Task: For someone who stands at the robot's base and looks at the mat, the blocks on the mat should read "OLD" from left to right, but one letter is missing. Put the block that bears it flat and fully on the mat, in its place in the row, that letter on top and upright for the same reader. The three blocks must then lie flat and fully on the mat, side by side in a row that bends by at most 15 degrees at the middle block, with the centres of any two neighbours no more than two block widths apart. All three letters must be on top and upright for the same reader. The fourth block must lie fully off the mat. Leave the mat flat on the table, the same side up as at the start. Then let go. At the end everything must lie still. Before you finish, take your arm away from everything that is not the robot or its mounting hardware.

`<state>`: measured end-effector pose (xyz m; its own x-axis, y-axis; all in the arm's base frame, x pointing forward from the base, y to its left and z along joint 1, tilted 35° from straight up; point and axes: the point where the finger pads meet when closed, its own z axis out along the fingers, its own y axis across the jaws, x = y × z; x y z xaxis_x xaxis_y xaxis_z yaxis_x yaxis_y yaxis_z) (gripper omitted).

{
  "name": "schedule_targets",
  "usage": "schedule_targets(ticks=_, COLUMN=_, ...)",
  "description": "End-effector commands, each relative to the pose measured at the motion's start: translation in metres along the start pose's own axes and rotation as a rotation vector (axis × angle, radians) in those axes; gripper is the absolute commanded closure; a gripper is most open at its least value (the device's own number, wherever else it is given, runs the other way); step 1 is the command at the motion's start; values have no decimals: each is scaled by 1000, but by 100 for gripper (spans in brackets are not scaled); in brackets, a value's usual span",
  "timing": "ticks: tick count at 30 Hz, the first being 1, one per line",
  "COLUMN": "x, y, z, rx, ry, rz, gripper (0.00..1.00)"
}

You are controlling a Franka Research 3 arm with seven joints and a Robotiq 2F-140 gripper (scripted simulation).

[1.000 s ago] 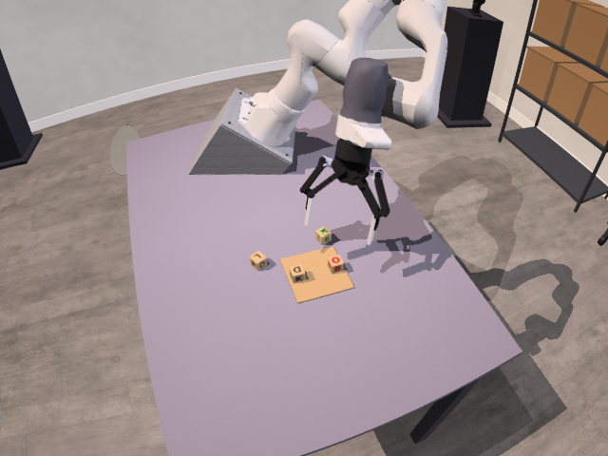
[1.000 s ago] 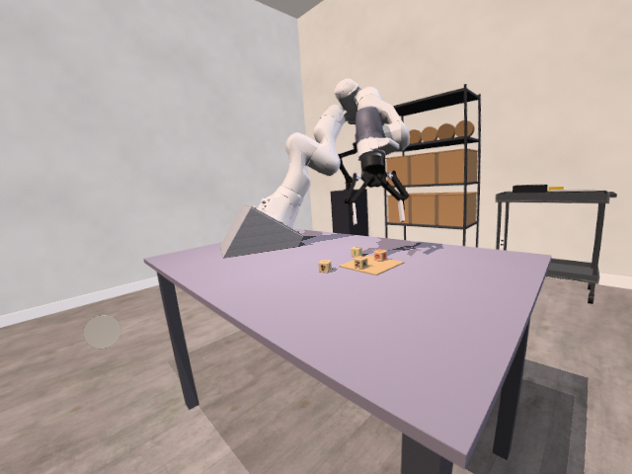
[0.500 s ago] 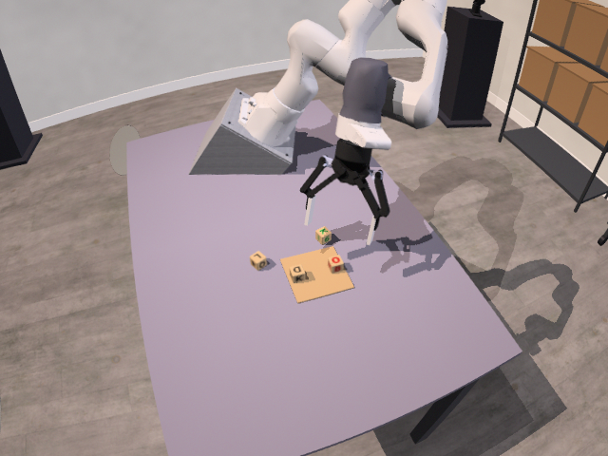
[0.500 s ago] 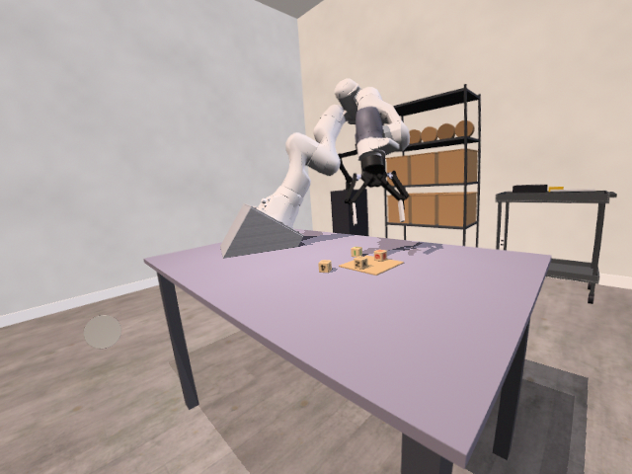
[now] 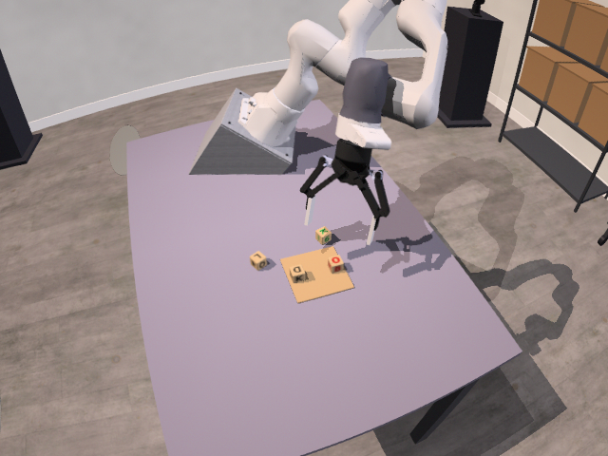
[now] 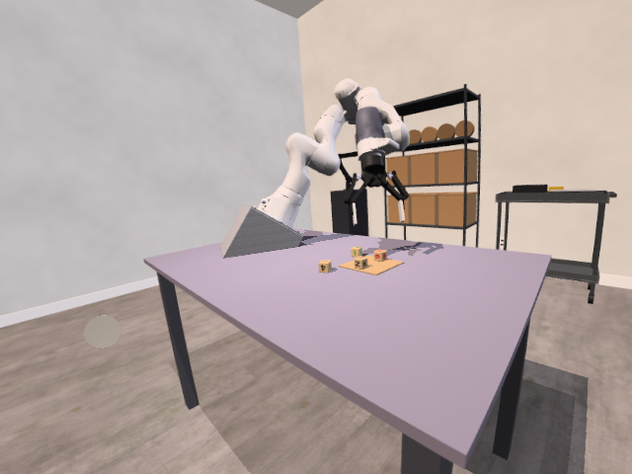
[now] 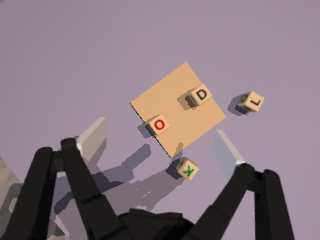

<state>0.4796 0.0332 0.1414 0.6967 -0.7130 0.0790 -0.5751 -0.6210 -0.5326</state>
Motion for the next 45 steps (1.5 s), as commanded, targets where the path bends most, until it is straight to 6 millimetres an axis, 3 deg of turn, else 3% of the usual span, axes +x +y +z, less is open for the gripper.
schedule_targets(ticks=1, x=0, y=-1, z=1, rx=0, ry=-3, rz=1, gripper=0)
schedule_targets(ticks=7, x=4, y=3, z=5, rx=3, ry=-4, rz=1, gripper=0)
schedule_targets(ticks=11, x=37, y=49, z=45, rx=7, ry=-5, rz=0, gripper=0)
schedule_targets(ticks=13, x=37, y=49, z=45, rx=7, ry=-5, rz=0, gripper=0)
schedule_targets(ticks=16, x=46, y=69, z=59, rx=0, ry=-3, rz=1, gripper=0)
schedule_targets(ticks=45, x=46, y=70, z=60, rx=0, ry=-3, rz=1, gripper=0)
